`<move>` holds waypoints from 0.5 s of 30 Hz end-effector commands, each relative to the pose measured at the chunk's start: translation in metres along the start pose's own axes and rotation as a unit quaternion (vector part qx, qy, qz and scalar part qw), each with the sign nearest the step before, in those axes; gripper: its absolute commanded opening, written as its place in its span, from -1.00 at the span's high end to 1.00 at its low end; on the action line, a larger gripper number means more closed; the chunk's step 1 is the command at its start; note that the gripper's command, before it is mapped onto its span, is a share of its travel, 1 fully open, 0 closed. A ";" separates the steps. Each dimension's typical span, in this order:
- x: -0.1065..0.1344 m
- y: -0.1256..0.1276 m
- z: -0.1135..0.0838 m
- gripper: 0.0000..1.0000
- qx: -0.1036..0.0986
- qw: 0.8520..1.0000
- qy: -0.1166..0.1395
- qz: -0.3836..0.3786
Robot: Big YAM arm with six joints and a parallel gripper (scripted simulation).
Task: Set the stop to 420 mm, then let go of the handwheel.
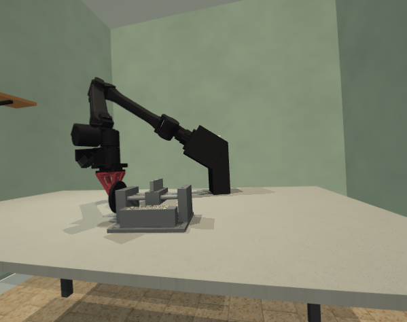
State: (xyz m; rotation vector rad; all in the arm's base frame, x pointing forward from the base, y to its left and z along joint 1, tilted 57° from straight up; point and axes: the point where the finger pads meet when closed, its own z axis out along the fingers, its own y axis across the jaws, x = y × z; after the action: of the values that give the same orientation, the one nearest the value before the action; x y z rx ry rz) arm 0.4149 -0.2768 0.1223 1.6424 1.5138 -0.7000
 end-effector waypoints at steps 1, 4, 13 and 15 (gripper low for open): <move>-0.003 0.001 -0.016 0.87 -0.005 1.000 -0.003 0.005; -0.008 -0.003 -0.009 0.87 0.003 1.000 -0.004 0.010; -0.010 0.020 -0.032 0.87 -0.013 1.000 -0.005 0.012; -0.010 0.022 -0.036 0.87 -0.013 1.000 -0.005 0.013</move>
State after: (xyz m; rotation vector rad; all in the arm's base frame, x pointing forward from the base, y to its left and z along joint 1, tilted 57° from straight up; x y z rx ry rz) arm 0.4193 -0.2669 0.1297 1.6492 1.5148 -0.7074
